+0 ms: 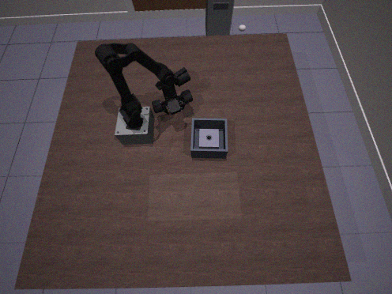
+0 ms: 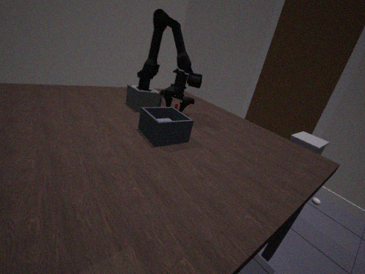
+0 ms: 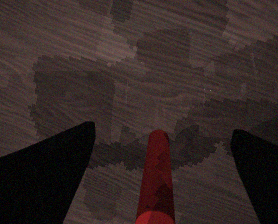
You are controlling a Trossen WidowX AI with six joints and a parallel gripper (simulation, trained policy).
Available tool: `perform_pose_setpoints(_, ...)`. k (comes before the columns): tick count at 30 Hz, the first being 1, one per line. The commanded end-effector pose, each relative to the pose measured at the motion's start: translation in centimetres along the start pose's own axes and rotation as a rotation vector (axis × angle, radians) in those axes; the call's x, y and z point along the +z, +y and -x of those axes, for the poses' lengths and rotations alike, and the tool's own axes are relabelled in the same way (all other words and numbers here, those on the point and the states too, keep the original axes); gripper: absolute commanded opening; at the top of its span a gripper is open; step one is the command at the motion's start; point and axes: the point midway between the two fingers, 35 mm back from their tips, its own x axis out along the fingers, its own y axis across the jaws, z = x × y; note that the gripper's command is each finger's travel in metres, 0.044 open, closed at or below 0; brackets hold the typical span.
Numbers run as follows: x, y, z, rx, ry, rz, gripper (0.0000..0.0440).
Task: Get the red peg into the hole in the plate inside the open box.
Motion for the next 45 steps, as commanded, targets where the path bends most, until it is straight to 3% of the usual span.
perform_pose_setpoints(1,-0.4,-0.1,-0.4,-0.015,0.02,0.013,0.0279)
perform_pose_setpoints(12,-0.6,0.2,-0.5,-0.074,0.086,0.048,0.0)
perform_pose_setpoints(30,2.2,4.8,4.6,0.036,-0.043,0.172,0.0002)
perform_pose_setpoints(45,7.0,9.1,9.3,0.093,-0.133,0.181,0.0)
